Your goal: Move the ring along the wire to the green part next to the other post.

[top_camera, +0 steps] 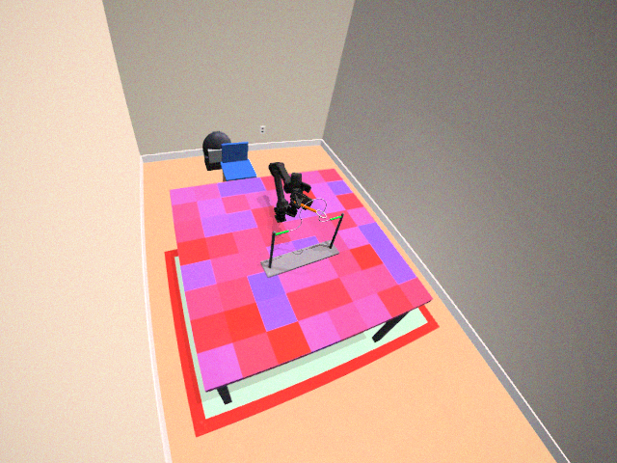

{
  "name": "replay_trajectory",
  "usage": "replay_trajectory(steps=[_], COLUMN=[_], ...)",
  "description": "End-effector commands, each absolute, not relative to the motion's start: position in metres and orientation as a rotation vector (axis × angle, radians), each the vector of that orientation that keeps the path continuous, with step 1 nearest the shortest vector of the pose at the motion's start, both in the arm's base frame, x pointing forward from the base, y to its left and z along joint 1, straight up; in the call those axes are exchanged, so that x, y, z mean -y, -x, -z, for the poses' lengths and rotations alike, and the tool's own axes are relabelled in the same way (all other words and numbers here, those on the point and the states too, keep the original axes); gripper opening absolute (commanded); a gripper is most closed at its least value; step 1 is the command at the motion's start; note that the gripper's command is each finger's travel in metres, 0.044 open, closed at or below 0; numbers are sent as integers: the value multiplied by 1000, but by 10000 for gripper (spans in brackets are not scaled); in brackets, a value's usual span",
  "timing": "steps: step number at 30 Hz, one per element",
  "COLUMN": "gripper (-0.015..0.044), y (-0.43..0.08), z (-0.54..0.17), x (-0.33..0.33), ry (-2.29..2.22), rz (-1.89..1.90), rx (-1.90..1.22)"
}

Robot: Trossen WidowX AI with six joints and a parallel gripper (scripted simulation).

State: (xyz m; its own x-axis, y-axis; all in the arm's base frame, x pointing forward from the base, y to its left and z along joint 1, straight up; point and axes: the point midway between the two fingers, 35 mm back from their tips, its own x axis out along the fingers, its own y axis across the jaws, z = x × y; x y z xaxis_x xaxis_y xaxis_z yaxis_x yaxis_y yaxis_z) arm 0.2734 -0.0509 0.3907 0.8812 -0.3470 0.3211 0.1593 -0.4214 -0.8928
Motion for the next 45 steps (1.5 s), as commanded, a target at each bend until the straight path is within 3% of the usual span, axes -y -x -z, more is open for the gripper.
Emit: replay_trajectory(steps=[1,45], gripper=[-150,-150], y=[-274,-276], z=[-377,-258], x=[55,48], ry=[1876,1122], rz=[543,347], rx=[-158,-347])
